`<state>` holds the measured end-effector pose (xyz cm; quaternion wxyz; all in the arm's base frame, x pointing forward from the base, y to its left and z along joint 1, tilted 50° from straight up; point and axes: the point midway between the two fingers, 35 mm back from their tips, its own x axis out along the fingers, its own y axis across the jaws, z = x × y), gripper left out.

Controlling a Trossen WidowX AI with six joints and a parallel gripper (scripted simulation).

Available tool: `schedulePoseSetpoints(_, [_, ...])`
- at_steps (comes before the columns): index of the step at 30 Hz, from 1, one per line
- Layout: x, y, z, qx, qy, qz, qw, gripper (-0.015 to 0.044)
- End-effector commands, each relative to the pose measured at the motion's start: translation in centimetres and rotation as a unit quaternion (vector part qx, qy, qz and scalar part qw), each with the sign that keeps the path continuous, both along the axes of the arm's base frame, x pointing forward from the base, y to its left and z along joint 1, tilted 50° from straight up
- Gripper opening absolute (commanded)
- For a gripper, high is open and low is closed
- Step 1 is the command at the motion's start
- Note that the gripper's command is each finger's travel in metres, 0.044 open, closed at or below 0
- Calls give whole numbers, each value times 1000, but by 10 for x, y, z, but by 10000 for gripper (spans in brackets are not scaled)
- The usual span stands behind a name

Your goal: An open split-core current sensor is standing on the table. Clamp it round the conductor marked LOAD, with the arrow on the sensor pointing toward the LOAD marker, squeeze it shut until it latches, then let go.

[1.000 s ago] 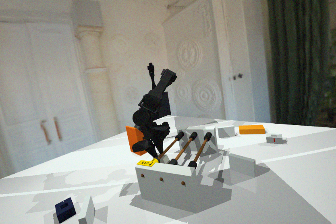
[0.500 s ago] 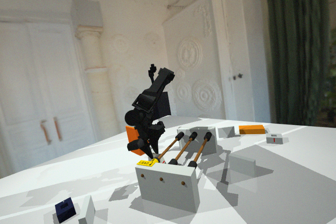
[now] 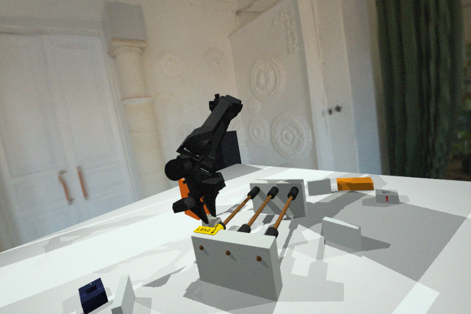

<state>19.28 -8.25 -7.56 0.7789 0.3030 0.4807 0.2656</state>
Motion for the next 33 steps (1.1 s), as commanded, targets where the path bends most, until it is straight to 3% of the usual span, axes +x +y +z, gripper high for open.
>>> schedulePoseSetpoints(1, [-1, 4, -3, 2, 1, 3, 1000, 0])
schedulePoseSetpoints(3, [-1, 4, -3, 2, 1, 3, 1000, 0])
schedulePoseSetpoints(14, [0, 0, -1, -1, -2, 0, 1000, 289])
schedulePoseSetpoints(27, [-25, -39, 32, 1, 3, 3, 1000, 291])
schedulePoseSetpoints(28, [-25, -39, 32, -3, -3, 9, 1000, 317])
schedulePoseSetpoints(33, [-19, -38, 35, -84, -139, 170, 972, 320])
